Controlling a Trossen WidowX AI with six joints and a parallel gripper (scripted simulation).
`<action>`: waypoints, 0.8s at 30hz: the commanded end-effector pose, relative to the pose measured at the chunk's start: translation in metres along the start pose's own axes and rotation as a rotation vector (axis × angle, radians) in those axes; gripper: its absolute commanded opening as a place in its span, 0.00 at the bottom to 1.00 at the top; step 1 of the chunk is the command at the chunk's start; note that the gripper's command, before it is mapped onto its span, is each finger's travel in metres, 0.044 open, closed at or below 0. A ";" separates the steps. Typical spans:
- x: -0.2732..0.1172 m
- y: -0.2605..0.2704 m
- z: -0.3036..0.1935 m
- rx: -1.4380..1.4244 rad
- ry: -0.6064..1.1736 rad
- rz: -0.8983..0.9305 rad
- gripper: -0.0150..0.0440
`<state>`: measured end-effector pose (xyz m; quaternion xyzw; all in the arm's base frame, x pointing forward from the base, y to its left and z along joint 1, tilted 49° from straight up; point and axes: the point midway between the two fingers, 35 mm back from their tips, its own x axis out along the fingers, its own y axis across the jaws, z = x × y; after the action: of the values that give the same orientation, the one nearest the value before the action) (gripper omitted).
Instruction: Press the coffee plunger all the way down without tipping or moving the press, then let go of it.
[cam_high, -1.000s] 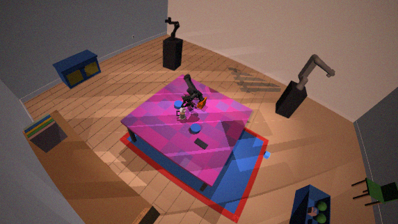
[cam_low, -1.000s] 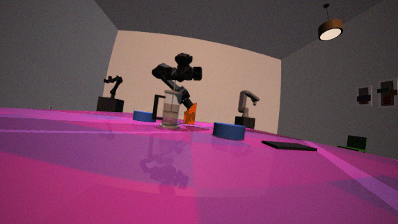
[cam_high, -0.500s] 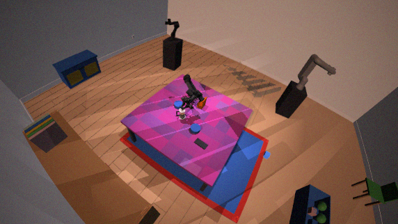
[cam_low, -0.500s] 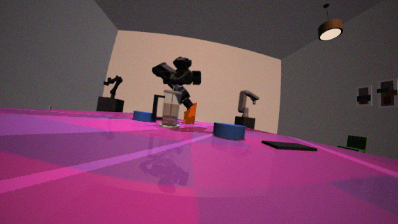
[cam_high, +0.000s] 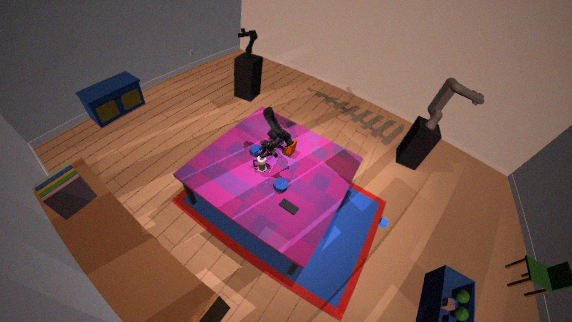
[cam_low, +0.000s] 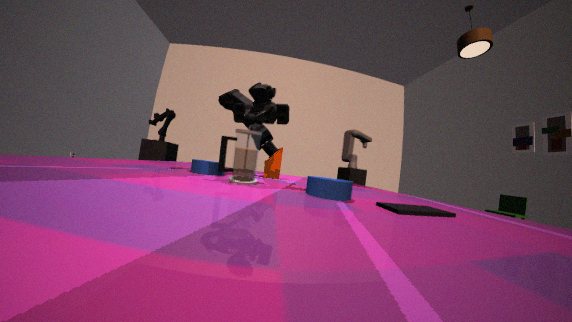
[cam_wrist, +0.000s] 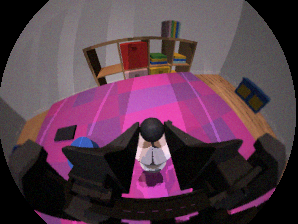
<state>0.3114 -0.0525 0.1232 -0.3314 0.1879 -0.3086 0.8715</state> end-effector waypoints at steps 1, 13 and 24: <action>0.003 0.000 -0.005 -0.023 0.020 -0.009 0.47; 0.004 0.001 -0.005 -0.023 0.020 -0.009 0.47; 0.002 0.002 -0.001 -0.012 0.007 -0.003 0.47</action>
<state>0.3137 -0.0533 0.1209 -0.3357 0.1919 -0.3101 0.8685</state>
